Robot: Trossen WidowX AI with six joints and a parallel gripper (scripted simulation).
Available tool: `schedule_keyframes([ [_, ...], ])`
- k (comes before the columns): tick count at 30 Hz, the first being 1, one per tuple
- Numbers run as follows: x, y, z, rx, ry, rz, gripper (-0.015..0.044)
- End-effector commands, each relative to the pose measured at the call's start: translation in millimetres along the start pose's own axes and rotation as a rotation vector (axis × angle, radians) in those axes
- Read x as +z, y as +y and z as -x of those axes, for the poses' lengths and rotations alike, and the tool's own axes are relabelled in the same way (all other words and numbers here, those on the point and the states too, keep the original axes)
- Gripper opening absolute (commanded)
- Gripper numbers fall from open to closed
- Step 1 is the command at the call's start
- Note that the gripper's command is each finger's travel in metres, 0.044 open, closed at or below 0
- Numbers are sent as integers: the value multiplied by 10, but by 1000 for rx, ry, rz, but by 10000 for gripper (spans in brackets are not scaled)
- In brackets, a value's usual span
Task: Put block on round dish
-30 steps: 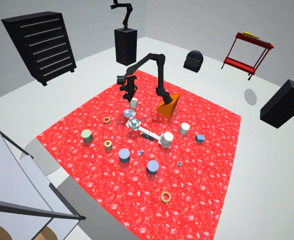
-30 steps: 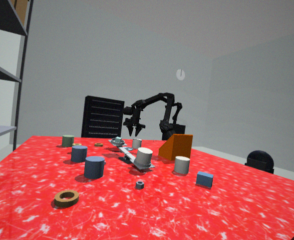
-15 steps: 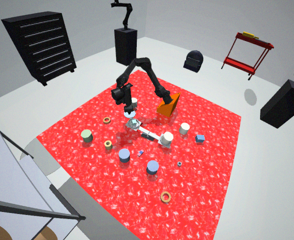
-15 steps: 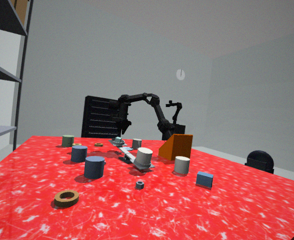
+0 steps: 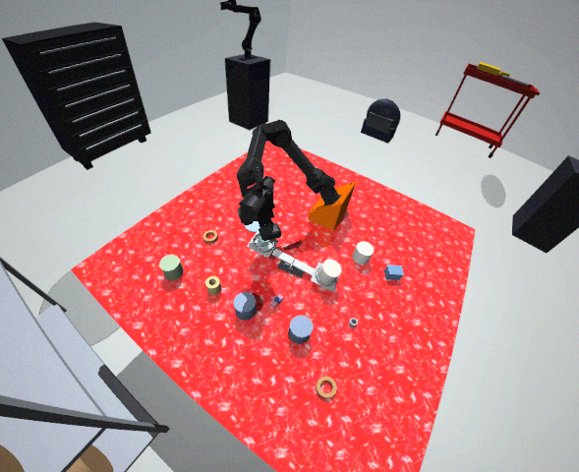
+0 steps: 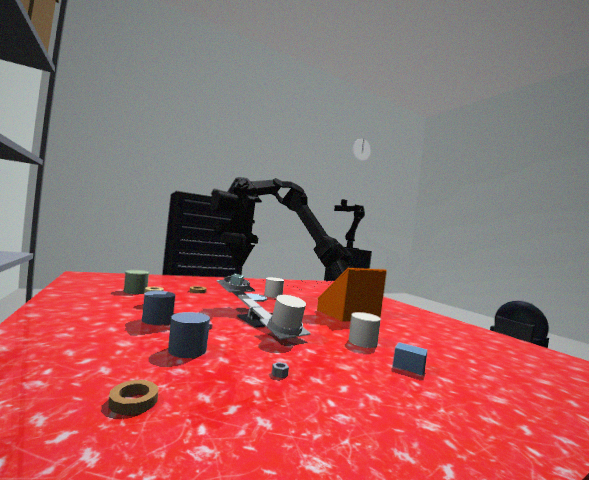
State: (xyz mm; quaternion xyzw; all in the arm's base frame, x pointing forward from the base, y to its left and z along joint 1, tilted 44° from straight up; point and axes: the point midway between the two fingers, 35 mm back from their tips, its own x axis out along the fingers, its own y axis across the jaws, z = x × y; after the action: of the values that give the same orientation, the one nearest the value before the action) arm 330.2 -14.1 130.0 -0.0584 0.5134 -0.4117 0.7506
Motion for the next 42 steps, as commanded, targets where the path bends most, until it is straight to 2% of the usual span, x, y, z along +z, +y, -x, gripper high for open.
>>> schedule_keyframes([
  [1,-3,-7,-103,-10,1,2,260],
  [28,-2,-14,-472,-11,-1,2,260],
  [32,-2,-14,-472,-11,-1,2,155],
  [38,-2,-14,-472,-11,-1,2,115],
  [42,6,-1,-392,-10,0,2,10],
])
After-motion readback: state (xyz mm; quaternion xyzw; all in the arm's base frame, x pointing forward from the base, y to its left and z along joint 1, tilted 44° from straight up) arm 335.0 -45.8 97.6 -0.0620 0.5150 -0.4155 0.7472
